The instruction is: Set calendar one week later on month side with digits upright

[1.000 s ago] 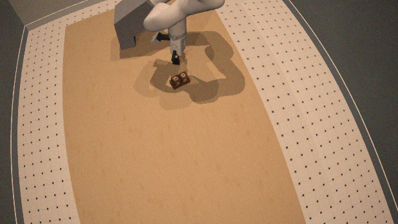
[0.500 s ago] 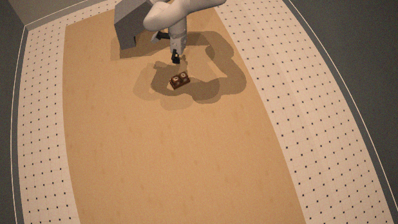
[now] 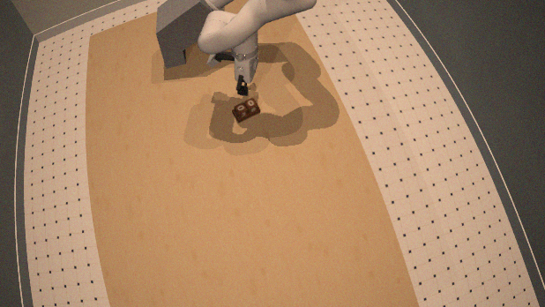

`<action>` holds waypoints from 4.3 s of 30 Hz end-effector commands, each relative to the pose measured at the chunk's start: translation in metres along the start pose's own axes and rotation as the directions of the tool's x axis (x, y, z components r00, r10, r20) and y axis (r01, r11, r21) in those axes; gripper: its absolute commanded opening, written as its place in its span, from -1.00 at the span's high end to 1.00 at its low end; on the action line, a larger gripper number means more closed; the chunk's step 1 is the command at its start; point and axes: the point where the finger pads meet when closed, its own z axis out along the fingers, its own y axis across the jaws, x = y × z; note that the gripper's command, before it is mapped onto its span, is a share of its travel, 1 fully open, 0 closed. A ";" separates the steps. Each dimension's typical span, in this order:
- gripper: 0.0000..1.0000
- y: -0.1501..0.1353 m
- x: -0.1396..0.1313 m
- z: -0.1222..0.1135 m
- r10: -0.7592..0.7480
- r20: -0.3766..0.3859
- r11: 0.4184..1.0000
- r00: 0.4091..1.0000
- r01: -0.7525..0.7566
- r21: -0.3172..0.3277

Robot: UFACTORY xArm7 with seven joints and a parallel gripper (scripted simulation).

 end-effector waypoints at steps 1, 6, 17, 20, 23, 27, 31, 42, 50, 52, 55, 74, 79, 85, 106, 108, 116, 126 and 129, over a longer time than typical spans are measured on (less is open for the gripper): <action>-1.00 -0.009 -0.003 -0.001 0.002 -0.001 1.000 1.000 -0.002 -0.001; -1.00 -0.018 -0.007 -0.002 0.002 -0.001 1.000 1.000 -0.002 -0.001; -1.00 -0.035 -0.014 -0.004 0.002 -0.001 1.000 1.000 -0.002 -0.001; -1.00 -0.045 -0.019 -0.005 0.002 -0.001 1.000 1.000 -0.002 -0.001; -1.00 -0.054 -0.023 -0.006 0.002 -0.001 1.000 1.000 -0.002 -0.001; -1.00 -0.056 -0.024 -0.006 0.002 -0.001 1.000 1.000 -0.002 -0.001; -1.00 -0.065 -0.027 -0.007 0.002 -0.001 1.000 1.000 -0.002 -0.001; -1.00 -0.084 -0.036 -0.009 0.002 -0.001 1.000 1.000 -0.002 -0.001; -1.00 -0.101 -0.044 -0.011 0.002 -0.001 1.000 1.000 -0.002 -0.001; -1.00 -0.101 -0.044 -0.011 0.002 -0.001 1.000 1.000 -0.002 -0.001; -1.00 -0.101 -0.044 -0.011 0.002 -0.001 1.000 1.000 -0.002 -0.001; -1.00 -0.101 -0.044 -0.011 0.002 -0.001 1.000 1.000 -0.002 -0.001; -1.00 -0.101 -0.044 -0.011 0.002 -0.001 1.000 1.000 -0.002 -0.001; -1.00 -0.101 -0.044 -0.011 0.002 -0.001 1.000 1.000 -0.002 -0.001; -1.00 -0.101 -0.044 -0.011 0.002 -0.001 1.000 1.000 -0.002 -0.001; -1.00 -0.101 -0.044 -0.011 0.002 -0.001 1.000 1.000 -0.002 -0.001; -1.00 -0.101 -0.044 -0.011 0.002 -0.001 1.000 1.000 -0.002 -0.001; -1.00 -0.101 -0.044 -0.011 0.002 -0.001 1.000 1.000 -0.002 -0.001; -1.00 -0.101 -0.044 -0.011 0.002 -0.001 1.000 1.000 -0.002 -0.001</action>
